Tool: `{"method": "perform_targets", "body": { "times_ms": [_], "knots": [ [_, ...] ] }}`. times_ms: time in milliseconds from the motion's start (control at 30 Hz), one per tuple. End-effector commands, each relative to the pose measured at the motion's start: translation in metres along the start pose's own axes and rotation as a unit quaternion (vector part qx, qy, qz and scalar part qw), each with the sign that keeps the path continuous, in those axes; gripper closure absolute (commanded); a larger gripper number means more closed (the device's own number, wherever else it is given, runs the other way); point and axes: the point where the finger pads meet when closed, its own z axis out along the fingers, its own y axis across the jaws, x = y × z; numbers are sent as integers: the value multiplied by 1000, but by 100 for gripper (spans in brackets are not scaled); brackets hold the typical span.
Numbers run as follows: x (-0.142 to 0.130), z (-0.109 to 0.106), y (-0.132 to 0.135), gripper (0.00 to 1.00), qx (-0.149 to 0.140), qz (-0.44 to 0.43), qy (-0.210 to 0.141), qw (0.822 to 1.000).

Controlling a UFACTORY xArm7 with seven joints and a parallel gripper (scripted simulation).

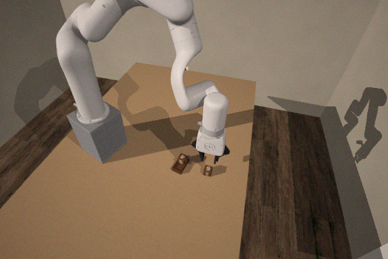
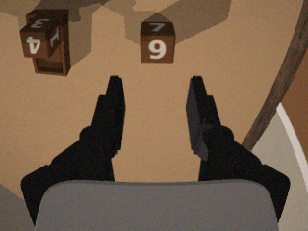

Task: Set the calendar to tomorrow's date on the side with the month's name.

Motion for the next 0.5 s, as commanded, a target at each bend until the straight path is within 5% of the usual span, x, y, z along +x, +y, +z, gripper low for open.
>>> {"method": "perform_targets", "body": {
  "times_ms": [0, 467],
  "knots": [
    [0, -1, 2, 51, -2, 0, 0, 1000],
    [0, 10, 2, 51, -2, 0, 0, 1000]
  ]
}}
